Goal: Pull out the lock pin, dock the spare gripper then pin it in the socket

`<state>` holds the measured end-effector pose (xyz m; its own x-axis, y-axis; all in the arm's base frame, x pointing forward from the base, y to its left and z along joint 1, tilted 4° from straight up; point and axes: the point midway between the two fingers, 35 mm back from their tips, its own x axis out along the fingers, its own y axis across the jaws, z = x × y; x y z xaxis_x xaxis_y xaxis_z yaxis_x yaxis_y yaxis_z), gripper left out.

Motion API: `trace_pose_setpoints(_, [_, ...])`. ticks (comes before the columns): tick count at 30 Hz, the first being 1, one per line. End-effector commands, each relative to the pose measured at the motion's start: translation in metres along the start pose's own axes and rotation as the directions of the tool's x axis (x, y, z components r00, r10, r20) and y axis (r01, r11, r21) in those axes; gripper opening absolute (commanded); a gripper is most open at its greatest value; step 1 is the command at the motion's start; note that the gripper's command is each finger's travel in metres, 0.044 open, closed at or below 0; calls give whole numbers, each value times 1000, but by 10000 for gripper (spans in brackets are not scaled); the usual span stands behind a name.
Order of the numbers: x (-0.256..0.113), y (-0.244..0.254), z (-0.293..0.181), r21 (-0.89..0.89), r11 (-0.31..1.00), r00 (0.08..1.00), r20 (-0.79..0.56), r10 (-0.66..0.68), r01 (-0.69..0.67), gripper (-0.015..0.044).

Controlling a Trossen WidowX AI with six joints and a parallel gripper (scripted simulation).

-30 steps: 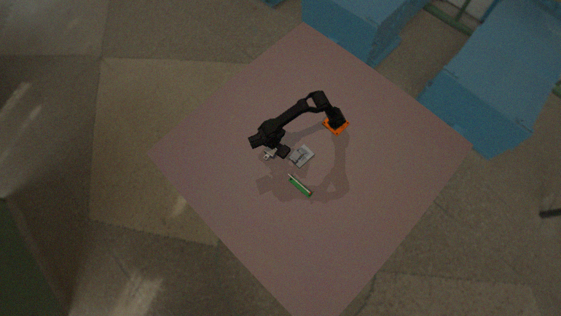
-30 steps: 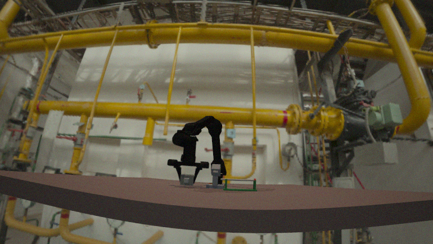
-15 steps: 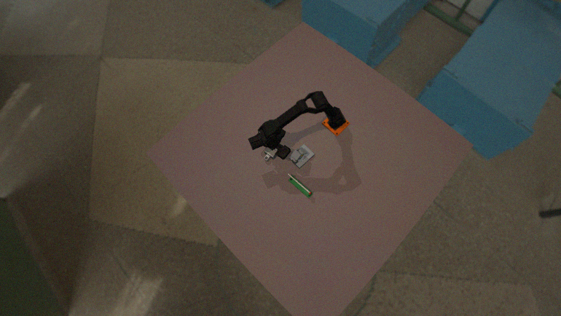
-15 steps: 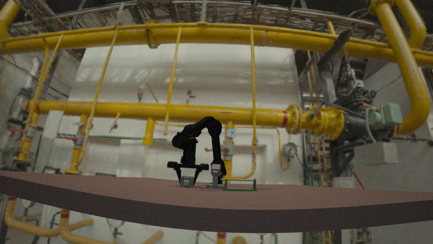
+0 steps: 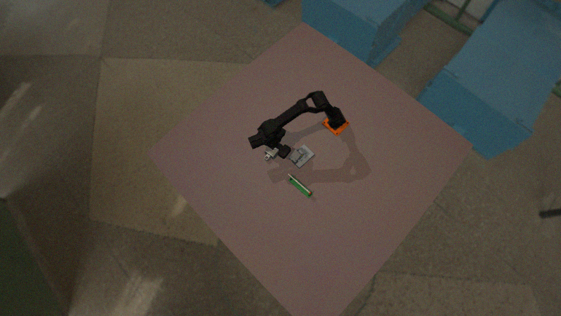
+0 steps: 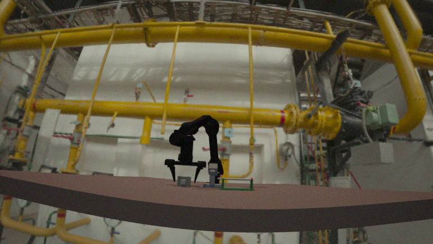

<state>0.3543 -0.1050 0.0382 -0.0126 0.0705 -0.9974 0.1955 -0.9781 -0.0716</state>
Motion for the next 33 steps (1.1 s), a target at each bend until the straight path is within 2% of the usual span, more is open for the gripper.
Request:
trace_pose_setpoints(1, [-10, 0, 0, -1, 1000, 1000, -3, 2, -2, 440])
trace_pose_setpoints(20, [-44, -3, 6, 10, 1000, 999, 37, -21, 21, 440])
trace_pose_setpoints(33, [-37, -3, 7, 11, 1000, 999, 41, -24, 23, 440])
